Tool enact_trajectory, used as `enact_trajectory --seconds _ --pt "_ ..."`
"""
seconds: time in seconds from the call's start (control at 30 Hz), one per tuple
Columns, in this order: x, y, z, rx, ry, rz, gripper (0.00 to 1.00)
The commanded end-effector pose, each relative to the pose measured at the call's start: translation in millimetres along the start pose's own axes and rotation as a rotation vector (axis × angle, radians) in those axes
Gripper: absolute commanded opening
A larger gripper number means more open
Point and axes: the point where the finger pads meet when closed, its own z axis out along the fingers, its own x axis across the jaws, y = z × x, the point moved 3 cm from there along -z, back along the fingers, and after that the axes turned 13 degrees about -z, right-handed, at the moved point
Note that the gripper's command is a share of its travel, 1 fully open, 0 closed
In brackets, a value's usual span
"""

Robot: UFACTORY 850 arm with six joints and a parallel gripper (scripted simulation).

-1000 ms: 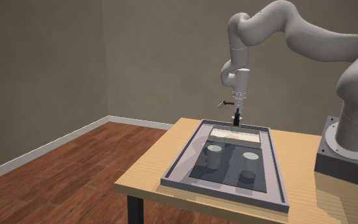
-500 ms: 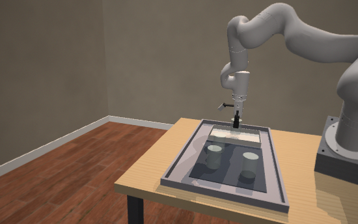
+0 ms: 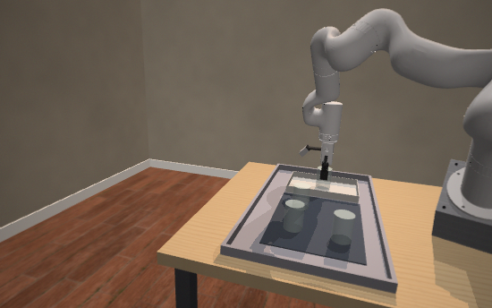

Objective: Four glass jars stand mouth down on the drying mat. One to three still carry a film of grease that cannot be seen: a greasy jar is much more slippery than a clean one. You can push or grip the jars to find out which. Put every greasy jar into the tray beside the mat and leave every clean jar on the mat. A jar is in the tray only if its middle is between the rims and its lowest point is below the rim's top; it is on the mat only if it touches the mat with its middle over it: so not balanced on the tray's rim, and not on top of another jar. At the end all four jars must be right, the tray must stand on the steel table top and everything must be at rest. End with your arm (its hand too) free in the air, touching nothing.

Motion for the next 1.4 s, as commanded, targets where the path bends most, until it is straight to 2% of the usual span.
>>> enact_trajectory --seconds 0.0,0.1,0.13,0.83,1.27,1.37 --pt "0.8 -0.8 1.4 0.001 0.002 -0.001 0.0" --pt "0.8 -0.8 1.4 0.001 0.002 -0.001 0.0" --pt "0.8 -0.8 1.4 0.001 0.002 -0.001 1.0" --pt "0.8 -0.8 1.4 0.001 0.002 -0.001 1.0" --pt "0.7 -0.7 -49.0 0.001 0.002 -0.001 1.0" --pt "0.7 -0.7 -52.9 0.001 0.002 -0.001 1.0"
